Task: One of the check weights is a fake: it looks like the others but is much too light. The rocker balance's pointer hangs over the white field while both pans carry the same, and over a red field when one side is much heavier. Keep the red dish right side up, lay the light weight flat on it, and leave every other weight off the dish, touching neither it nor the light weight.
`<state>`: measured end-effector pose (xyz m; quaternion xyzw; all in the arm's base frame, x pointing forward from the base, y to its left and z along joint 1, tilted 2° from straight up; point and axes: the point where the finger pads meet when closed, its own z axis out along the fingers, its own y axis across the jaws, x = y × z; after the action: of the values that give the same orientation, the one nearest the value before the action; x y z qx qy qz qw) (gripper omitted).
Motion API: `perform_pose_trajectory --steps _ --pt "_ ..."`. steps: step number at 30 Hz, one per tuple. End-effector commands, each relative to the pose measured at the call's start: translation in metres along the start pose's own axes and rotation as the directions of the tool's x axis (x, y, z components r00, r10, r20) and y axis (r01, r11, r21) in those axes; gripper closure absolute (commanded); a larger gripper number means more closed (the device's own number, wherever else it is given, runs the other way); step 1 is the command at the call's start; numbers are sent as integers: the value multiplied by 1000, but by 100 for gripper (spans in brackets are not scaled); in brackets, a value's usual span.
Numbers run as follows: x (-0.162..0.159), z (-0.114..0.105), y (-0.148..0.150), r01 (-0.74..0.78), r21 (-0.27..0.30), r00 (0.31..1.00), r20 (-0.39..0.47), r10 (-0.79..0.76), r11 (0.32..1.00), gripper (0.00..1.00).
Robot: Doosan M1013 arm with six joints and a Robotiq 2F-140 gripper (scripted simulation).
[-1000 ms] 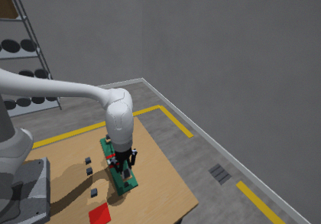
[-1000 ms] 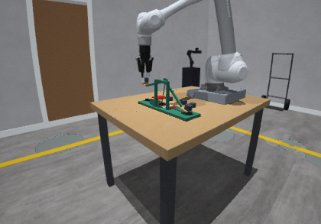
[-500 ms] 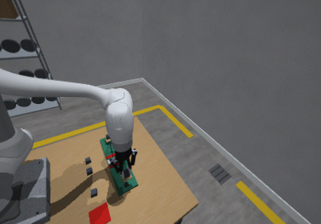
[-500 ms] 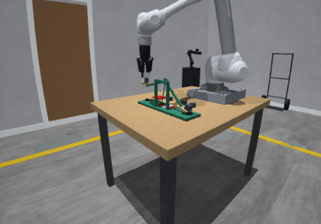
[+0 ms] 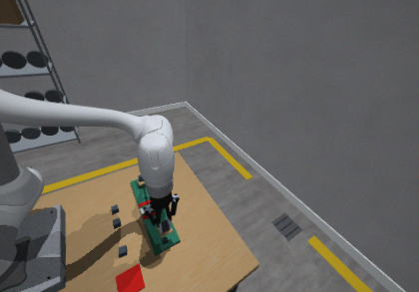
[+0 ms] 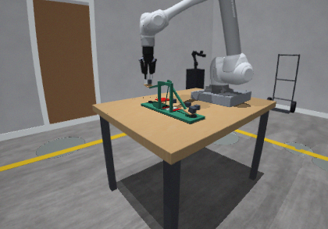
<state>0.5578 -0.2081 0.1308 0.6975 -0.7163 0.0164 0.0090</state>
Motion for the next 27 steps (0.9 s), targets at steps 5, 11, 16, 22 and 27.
perform_pose_trajectory --steps 5,11,16,22,27 --pt "0 1 0 0 0 1000 0 0 1000 76" --pt "0 3 0 0 0 1000 0 0 1000 76" --pt "0 3 0 0 0 1000 0 0 1000 76" --pt "0 4 0 0 0 1000 0 0 1000 76" --pt "-1 8 0 0 0 1000 0 0 1000 76"
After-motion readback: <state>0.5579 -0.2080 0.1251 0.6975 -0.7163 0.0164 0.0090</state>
